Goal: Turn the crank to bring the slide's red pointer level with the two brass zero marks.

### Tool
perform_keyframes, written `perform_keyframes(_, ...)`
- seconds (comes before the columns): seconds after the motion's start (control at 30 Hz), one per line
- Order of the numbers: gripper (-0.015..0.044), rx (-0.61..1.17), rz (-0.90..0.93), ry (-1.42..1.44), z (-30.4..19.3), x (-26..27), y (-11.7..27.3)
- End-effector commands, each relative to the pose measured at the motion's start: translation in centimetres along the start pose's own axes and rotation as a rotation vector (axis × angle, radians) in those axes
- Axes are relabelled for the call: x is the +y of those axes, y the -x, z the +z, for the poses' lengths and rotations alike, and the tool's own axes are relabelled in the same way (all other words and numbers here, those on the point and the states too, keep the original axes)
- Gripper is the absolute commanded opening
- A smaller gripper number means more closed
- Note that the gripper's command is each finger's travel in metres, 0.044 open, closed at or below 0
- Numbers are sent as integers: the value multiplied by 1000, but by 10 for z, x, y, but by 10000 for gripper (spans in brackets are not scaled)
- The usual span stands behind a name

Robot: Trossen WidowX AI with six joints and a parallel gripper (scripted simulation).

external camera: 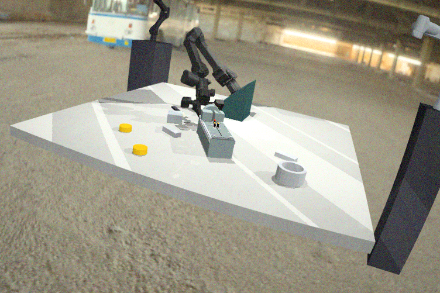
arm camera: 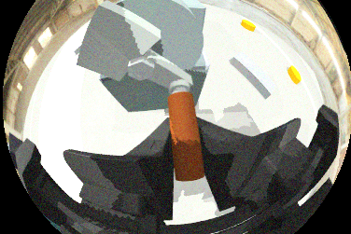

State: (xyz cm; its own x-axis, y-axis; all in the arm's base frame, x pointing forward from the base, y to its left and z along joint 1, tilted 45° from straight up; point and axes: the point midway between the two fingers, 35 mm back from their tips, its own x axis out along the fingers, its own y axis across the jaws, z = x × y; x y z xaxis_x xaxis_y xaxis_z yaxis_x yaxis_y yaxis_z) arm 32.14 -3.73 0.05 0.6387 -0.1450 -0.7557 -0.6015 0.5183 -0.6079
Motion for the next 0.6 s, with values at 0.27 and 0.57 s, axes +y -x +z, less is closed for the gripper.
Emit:
perform_keyframes(0.27, 0, -11, -19, -2, 9, -10, 10)
perform_keyframes(0.57, 0, -11, -19, -3, 17, -11, 18)
